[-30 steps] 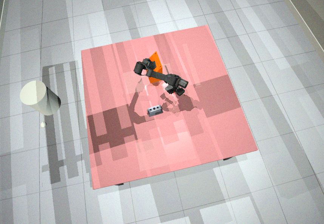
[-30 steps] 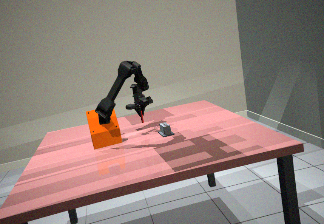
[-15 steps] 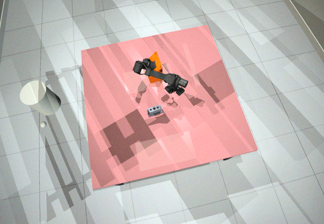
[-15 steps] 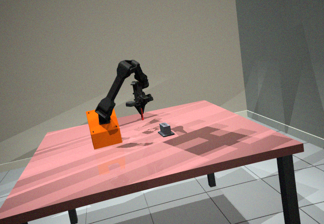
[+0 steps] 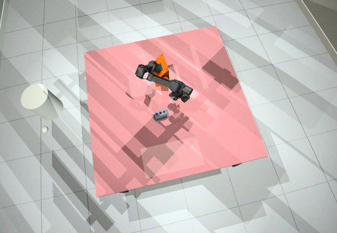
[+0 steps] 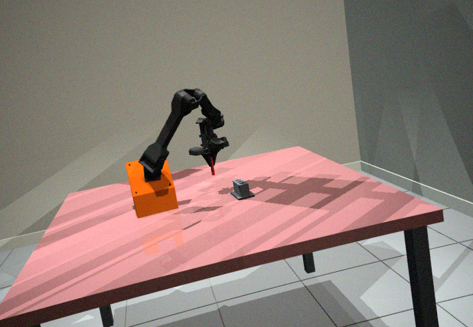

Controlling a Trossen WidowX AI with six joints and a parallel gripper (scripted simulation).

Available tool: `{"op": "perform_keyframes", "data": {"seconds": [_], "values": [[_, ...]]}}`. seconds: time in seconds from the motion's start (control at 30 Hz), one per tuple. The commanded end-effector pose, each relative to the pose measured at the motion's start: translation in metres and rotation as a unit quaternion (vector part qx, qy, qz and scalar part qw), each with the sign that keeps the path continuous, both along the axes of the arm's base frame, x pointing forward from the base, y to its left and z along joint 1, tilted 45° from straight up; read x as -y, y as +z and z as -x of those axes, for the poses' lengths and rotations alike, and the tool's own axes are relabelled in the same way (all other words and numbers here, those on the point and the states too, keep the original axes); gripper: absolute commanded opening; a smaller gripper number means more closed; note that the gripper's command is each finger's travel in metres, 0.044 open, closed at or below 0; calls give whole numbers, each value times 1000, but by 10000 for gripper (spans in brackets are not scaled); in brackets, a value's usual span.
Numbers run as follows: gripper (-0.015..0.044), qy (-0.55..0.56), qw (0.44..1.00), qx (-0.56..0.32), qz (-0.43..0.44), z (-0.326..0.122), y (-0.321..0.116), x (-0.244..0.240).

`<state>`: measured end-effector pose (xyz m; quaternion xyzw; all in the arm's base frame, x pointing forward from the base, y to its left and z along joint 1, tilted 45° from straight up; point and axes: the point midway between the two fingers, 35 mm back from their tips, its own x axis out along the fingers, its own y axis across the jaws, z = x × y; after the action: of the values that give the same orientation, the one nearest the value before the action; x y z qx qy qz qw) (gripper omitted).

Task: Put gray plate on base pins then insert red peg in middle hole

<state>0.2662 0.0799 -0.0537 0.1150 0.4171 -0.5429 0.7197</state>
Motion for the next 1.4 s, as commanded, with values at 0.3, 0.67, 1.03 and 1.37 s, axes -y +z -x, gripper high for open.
{"op": "perform_keyframes", "data": {"seconds": [0.3, 0.67, 1.03, 1.37], "values": [[0, 4, 1000, 6, -6, -26, 26, 16], [0, 5, 1000, 9, -7, -44, 46, 33], [0, 4, 1000, 12, -6, -58, 67, 53], [0, 3, 1000, 14, -2, -69, 88, 73]]}}
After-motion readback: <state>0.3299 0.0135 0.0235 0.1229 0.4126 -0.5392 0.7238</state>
